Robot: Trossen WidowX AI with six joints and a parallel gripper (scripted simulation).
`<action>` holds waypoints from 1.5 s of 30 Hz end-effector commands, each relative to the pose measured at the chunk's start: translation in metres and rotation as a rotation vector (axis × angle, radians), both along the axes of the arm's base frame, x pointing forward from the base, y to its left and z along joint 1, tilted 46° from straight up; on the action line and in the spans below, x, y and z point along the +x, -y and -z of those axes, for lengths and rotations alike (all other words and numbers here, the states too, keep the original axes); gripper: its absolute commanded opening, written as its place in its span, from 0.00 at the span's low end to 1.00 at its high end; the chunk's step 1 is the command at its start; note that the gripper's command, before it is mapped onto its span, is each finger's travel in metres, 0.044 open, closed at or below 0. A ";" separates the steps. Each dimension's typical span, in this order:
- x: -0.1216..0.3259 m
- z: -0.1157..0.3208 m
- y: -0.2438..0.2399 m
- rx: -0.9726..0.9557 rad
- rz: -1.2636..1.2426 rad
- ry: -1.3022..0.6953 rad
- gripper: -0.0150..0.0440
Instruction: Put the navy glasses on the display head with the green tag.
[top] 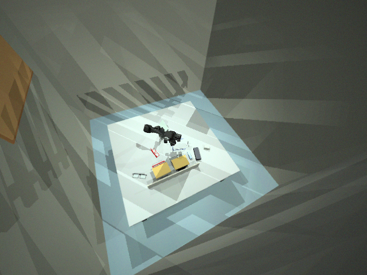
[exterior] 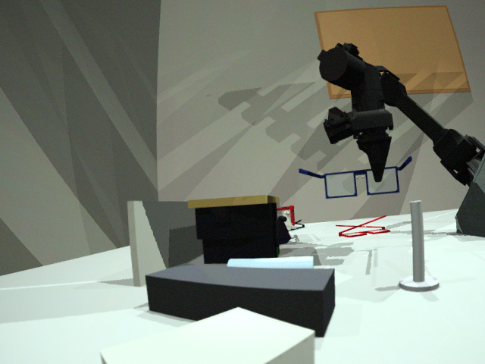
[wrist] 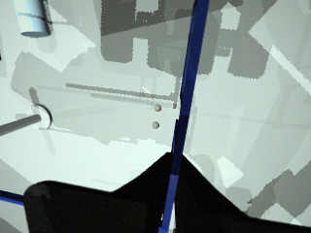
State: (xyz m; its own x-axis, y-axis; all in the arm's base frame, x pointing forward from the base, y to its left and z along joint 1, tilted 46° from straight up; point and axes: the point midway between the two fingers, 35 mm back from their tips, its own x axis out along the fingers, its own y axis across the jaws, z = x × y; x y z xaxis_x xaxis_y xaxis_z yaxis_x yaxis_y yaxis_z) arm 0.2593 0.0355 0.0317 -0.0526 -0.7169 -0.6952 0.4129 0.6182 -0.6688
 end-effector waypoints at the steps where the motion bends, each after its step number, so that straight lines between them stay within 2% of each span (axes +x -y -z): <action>1: 0.000 0.003 -0.003 -0.006 0.087 0.081 0.25; 30: 0.002 0.012 -0.019 -0.060 0.755 0.767 0.25; 40: -0.001 0.017 -0.013 -0.081 0.897 0.919 0.25; 45: 0.000 0.021 -0.010 -0.080 0.898 0.926 0.25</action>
